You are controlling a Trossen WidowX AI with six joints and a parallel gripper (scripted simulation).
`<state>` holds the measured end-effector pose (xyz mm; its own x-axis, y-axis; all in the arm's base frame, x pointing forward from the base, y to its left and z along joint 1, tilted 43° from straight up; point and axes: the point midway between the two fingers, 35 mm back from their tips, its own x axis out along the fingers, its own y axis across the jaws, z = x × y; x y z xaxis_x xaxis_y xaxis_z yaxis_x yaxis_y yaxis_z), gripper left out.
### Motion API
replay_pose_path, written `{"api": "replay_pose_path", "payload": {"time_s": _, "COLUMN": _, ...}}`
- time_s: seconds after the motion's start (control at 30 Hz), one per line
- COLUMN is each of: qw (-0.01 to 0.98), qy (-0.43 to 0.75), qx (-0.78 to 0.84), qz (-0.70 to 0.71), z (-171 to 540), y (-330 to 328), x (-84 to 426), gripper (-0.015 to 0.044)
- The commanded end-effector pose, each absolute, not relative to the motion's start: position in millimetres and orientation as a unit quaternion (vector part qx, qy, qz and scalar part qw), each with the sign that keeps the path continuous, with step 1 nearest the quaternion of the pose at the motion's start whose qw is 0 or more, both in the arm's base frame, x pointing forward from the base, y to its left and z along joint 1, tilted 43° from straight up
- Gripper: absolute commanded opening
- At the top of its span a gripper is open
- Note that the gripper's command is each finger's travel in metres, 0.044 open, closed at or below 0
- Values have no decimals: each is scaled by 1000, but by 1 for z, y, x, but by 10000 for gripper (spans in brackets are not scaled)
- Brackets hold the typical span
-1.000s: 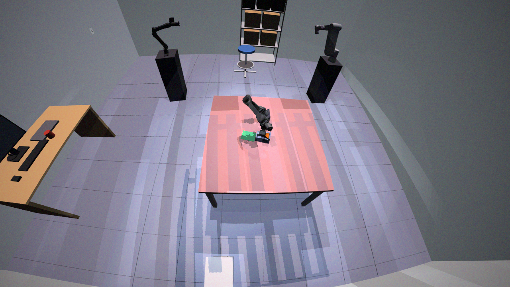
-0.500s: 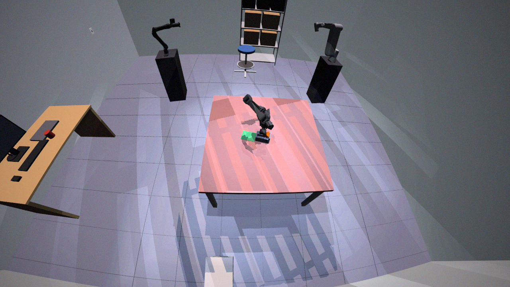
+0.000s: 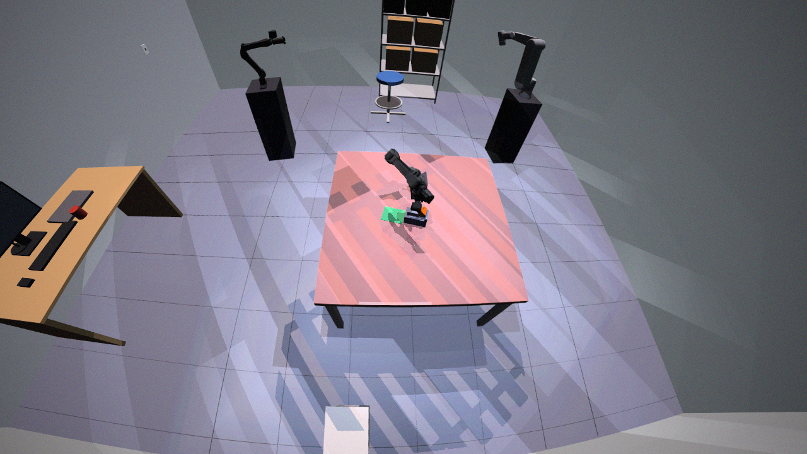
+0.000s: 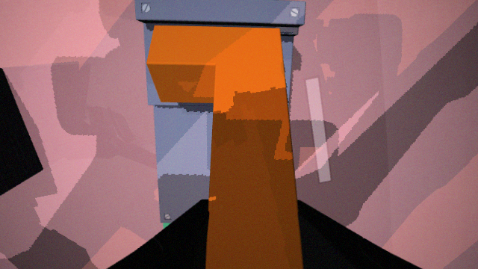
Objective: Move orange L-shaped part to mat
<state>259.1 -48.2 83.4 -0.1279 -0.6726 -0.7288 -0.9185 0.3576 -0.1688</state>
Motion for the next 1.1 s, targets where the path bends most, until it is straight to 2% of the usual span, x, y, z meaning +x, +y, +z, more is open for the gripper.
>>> {"api": "replay_pose_path", "payload": {"time_s": 0.0, "qw": 380, "qy": 732, "qx": -541, "qz": 164, "z": 87, "y": -45, "x": 260, "gripper": 0}}
{"api": "replay_pose_path", "payload": {"time_s": 1.07, "qw": 377, "qy": 733, "qx": -542, "qz": 163, "z": 174, "y": -134, "x": 197, "gripper": 0}}
